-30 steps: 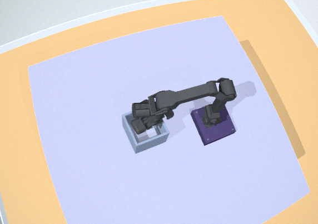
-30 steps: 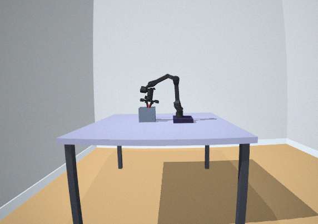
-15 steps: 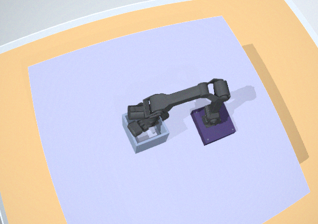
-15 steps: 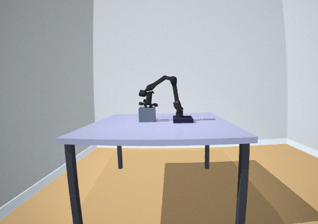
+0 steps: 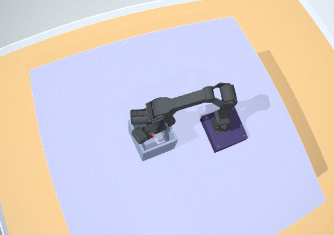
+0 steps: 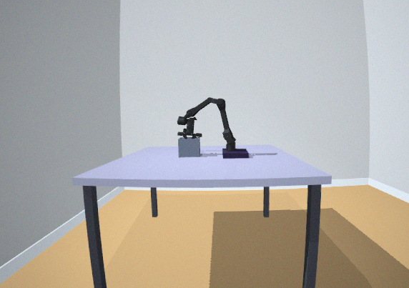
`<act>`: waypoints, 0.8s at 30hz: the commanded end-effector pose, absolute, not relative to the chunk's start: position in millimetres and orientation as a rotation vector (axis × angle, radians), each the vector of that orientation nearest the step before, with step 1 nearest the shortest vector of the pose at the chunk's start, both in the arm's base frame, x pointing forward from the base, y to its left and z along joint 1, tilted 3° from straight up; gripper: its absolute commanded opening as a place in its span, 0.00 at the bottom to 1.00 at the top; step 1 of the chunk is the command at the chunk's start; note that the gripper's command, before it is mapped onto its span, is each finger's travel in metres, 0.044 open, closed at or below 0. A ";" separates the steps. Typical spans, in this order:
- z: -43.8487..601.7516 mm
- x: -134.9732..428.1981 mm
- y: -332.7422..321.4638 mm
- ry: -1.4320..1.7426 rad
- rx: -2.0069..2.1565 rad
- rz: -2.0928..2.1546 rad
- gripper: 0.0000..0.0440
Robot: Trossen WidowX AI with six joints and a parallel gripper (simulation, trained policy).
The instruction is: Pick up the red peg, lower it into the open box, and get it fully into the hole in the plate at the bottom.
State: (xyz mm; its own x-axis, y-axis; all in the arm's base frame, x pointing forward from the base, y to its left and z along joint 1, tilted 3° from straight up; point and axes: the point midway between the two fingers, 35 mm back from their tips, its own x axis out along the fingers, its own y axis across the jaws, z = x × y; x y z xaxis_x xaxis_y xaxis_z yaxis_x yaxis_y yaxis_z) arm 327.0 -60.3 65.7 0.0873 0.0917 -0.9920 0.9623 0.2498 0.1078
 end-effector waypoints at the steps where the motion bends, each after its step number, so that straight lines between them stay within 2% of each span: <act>1: 74.1 330.5 -62.2 1.321 1.158 -0.887 0.40; 24: 142.1 355.2 -74.5 1.288 1.352 -0.670 0.55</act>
